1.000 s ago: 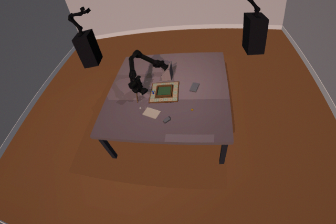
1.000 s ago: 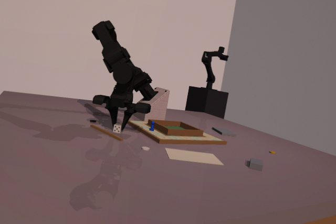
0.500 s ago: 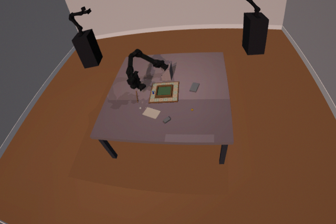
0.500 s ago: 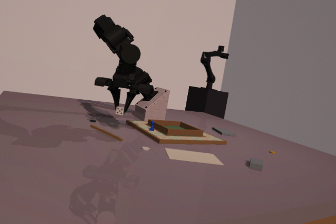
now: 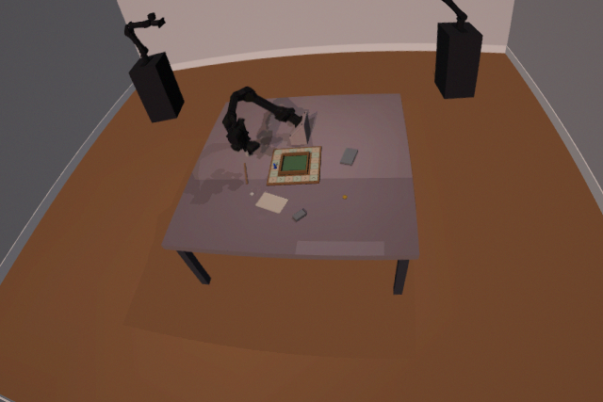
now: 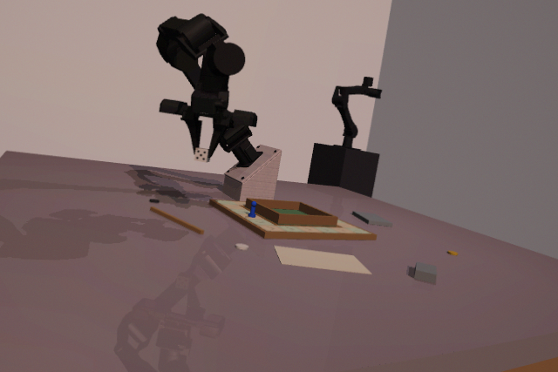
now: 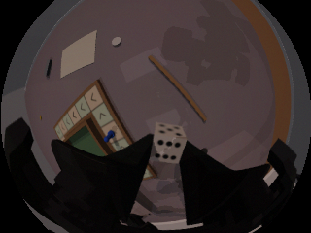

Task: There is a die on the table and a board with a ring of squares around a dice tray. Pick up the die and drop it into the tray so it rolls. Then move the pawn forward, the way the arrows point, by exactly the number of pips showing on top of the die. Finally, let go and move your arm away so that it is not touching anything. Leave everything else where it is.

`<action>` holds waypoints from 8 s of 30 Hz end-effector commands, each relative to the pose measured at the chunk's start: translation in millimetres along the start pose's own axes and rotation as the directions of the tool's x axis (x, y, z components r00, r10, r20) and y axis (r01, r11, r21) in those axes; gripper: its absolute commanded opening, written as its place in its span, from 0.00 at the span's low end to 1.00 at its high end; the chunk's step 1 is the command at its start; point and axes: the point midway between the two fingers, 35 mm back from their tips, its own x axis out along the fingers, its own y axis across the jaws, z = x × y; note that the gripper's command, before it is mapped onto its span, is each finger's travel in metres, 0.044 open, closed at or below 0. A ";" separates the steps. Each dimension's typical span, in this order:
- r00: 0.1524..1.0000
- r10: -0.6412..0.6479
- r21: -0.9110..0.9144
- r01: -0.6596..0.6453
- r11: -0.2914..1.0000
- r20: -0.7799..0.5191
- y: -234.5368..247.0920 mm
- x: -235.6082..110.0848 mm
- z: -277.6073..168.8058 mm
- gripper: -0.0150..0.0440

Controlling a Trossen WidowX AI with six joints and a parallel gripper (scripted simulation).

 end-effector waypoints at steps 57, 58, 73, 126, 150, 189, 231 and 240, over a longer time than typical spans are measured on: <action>1.000 0.005 -0.892 -0.007 -0.451 -0.010 179.6 36.9 -146.0 0.25; 1.000 0.004 -0.876 -0.006 -0.481 -0.009 181.1 37.6 -149.2 0.25; 0.992 0.060 -0.829 -0.056 -0.556 -0.107 182.6 44.9 -160.8 0.25; 0.664 0.622 -0.834 -0.007 -0.551 -0.416 163.8 22.6 -143.6 0.25; 0.879 0.331 -0.816 -0.105 -0.569 -0.343 173.6 10.4 -157.2 1.00; 1.000 -0.004 -0.264 0.003 0.965 -0.003 107.4 52.8 -74.1 0.59; 1.000 -0.005 -0.263 0.005 0.965 -0.002 107.4 97.2 -74.0 0.59; 1.000 -0.007 -0.263 0.006 0.965 -0.001 106.8 108.8 -74.6 0.59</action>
